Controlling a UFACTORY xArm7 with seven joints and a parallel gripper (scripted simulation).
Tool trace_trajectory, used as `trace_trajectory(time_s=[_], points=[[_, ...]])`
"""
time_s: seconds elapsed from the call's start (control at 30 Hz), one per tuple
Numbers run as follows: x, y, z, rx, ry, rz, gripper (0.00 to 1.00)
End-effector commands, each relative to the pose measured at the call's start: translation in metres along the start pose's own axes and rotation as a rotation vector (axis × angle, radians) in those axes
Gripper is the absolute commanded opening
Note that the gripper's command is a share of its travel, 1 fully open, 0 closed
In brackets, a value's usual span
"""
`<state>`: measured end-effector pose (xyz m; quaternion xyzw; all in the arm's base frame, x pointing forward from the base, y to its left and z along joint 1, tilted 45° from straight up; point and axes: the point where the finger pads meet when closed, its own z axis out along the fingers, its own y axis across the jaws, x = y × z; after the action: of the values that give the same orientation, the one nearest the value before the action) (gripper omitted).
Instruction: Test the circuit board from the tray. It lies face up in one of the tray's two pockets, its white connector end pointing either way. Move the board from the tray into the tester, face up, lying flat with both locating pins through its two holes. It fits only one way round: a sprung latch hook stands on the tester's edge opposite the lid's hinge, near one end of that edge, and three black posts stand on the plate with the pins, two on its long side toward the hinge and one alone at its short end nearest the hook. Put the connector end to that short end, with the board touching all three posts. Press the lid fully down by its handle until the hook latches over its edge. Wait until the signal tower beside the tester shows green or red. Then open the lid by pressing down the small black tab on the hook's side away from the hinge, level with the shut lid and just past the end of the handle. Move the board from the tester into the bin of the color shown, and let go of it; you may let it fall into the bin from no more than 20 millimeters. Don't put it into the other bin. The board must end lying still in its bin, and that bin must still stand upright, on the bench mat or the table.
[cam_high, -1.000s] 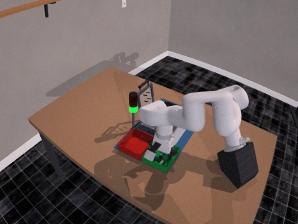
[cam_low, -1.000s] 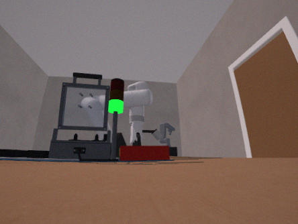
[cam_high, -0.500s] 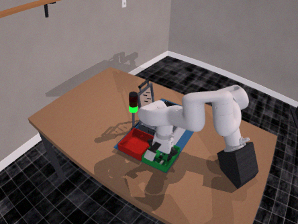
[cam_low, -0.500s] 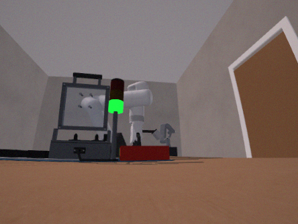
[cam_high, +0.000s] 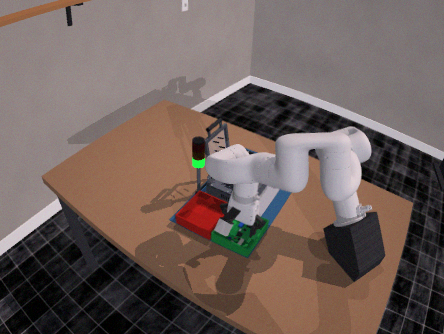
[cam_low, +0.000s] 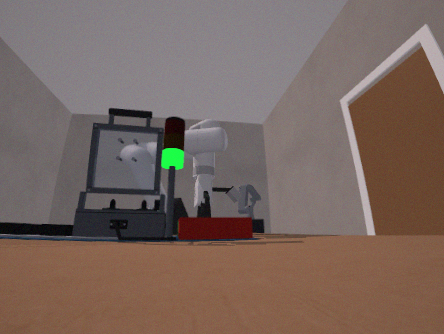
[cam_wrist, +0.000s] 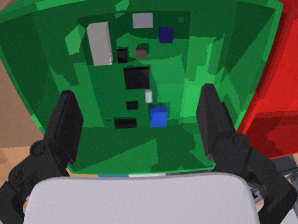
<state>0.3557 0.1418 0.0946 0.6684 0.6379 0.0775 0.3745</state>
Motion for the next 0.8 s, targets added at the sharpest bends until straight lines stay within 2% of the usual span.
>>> trace_trajectory(time_s=[0.0,0.43,0.5,0.63,0.77], points=[[0.000,0.000,-0.013,0.000,0.001,0.000,1.00],[0.000,0.000,-0.099,0.000,0.001,0.000,1.00],[0.000,0.000,-0.099,0.000,0.001,0.000,1.00],[0.000,0.000,-0.115,0.000,0.001,0.000,1.00],[0.000,0.000,-0.120,0.000,0.001,0.000,1.00]])
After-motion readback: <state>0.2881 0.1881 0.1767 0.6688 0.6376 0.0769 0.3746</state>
